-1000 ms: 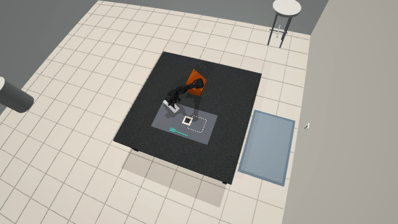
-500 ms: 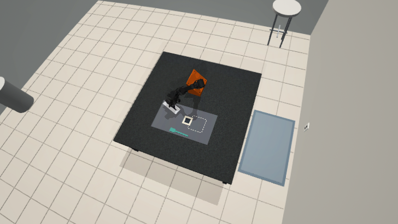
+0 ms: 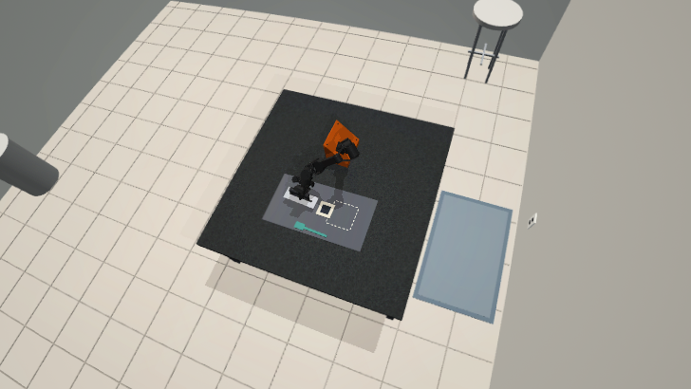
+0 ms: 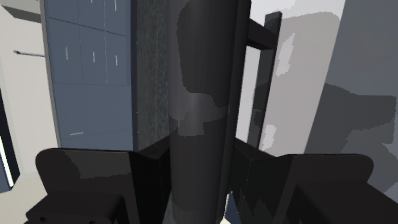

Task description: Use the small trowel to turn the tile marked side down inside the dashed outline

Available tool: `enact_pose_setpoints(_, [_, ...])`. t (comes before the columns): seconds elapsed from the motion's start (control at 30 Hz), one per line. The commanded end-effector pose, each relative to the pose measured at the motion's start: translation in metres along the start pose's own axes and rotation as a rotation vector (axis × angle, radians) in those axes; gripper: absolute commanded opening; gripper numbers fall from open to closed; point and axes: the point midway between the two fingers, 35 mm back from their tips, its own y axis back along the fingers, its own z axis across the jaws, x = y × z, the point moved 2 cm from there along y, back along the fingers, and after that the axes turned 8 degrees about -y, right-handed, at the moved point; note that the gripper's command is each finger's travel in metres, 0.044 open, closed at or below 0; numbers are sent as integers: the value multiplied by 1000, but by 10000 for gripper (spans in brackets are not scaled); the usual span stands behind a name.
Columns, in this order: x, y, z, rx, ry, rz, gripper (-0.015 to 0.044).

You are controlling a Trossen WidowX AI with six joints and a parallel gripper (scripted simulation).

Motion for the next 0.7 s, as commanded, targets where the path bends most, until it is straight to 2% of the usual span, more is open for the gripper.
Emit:
enact_pose_setpoints(0.0, [1, 0, 7, -18, 25, 8, 0])
enact_pose_setpoints(0.67, [1, -18, -13, -17, 24, 9, 0])
